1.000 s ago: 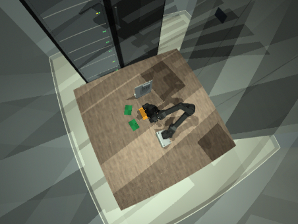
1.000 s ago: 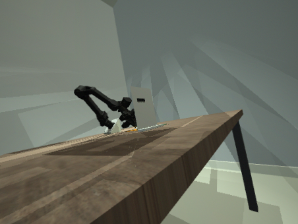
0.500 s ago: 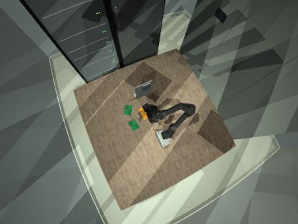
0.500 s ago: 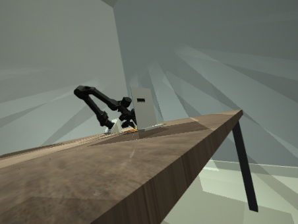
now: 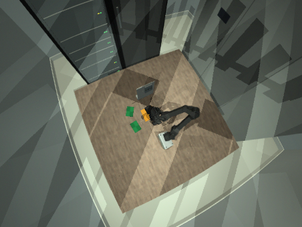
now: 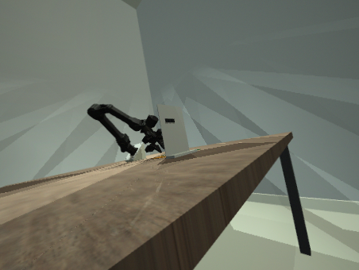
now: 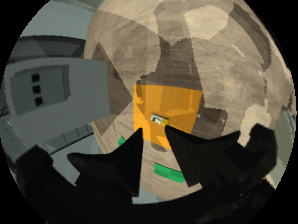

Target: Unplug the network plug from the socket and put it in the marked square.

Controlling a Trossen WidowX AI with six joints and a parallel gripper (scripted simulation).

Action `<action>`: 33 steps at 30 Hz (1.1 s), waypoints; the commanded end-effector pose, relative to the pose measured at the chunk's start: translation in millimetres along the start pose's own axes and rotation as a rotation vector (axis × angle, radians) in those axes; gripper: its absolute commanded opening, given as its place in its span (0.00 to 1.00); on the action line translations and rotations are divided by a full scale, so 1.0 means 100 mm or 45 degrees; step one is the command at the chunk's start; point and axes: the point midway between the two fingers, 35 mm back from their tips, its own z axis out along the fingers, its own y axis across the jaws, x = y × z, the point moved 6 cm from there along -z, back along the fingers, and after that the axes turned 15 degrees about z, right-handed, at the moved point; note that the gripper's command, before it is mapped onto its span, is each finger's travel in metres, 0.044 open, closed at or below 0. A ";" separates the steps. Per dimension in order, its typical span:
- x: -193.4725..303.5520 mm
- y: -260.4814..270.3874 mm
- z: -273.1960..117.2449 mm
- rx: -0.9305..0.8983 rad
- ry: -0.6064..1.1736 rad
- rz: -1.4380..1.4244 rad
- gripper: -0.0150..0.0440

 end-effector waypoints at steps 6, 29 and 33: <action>0.00 0.02 -0.10 -0.008 0.000 0.007 0.52; 0.08 0.18 -0.31 -0.002 0.008 0.008 0.52; 0.09 0.21 -0.35 -0.002 0.009 0.008 0.52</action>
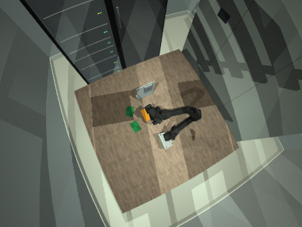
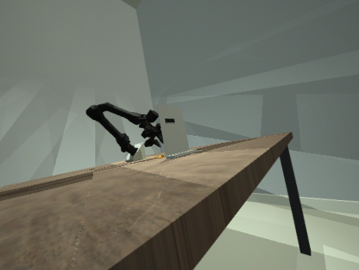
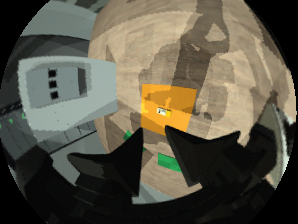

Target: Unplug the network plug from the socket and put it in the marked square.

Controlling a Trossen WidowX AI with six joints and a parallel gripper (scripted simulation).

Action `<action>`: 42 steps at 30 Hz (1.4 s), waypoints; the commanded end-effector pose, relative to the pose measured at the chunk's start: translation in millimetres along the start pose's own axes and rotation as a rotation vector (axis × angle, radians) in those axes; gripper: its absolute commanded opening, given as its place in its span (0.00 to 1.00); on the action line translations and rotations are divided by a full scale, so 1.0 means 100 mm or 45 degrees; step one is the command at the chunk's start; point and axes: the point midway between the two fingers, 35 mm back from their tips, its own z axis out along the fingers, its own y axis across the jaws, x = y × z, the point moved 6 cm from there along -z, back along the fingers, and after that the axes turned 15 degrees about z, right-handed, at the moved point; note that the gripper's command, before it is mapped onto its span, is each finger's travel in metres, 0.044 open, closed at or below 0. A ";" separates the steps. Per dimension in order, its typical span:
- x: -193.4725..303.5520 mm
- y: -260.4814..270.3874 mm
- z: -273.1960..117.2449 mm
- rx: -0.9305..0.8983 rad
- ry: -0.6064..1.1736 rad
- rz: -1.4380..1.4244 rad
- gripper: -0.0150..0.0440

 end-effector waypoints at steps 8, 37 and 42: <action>0.03 0.10 -0.13 -0.009 0.002 0.011 0.52; 0.05 0.28 -0.50 -0.013 -0.003 0.010 0.52; 0.07 0.30 -0.51 -0.003 -0.002 -0.001 0.52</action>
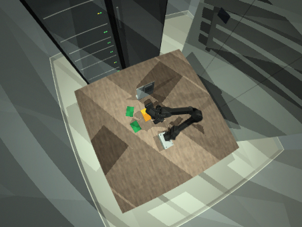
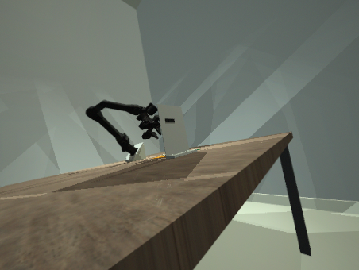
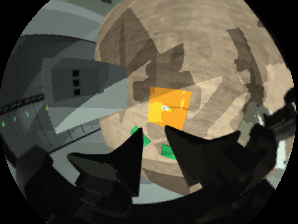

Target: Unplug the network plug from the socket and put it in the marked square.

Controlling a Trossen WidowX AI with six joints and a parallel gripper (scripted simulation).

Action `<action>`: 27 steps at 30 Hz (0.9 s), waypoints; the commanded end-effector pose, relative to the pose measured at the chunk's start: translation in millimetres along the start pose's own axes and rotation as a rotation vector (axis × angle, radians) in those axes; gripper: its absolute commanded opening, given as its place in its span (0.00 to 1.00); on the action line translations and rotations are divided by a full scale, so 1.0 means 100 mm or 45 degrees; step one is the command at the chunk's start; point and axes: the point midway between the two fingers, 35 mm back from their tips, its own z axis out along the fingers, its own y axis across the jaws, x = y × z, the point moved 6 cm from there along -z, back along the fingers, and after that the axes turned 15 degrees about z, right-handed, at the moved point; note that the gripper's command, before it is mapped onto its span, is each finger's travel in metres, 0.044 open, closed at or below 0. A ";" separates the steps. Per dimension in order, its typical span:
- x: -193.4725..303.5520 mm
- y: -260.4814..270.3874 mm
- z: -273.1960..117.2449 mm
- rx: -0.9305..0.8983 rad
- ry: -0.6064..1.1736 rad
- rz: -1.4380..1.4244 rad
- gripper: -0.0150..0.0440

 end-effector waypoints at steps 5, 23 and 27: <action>0.05 0.14 -0.16 -0.005 0.009 0.012 0.52; 0.13 0.43 -0.59 -0.011 0.012 0.012 0.52; 0.14 0.48 -0.69 -0.011 0.011 0.015 0.52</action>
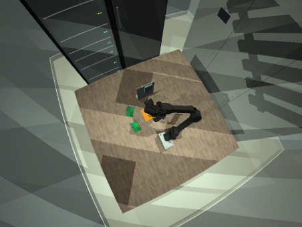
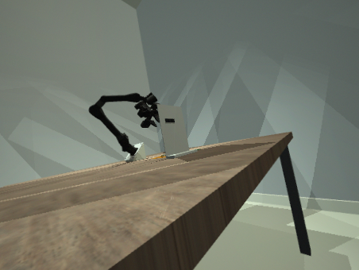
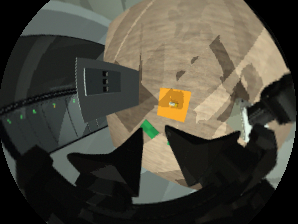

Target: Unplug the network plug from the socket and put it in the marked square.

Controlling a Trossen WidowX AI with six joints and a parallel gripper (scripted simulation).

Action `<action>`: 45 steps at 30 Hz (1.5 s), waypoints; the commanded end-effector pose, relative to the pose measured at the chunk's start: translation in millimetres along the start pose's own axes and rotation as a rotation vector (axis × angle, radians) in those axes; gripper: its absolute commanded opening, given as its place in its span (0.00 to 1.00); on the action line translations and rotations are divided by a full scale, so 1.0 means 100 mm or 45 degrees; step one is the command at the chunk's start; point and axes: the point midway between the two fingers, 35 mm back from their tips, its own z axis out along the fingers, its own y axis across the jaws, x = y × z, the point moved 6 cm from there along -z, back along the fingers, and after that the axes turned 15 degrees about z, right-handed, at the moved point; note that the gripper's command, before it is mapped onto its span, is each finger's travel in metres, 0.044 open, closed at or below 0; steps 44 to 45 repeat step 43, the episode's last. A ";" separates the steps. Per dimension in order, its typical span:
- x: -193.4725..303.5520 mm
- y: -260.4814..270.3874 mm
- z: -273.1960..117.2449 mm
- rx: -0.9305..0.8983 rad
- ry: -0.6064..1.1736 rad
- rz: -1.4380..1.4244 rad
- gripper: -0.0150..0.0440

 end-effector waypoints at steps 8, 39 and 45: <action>0.02 0.14 -0.28 -0.006 0.003 0.016 0.52; 0.02 0.14 -0.28 -0.006 0.003 0.016 1.00; 0.02 0.14 -0.28 -0.006 0.003 0.016 1.00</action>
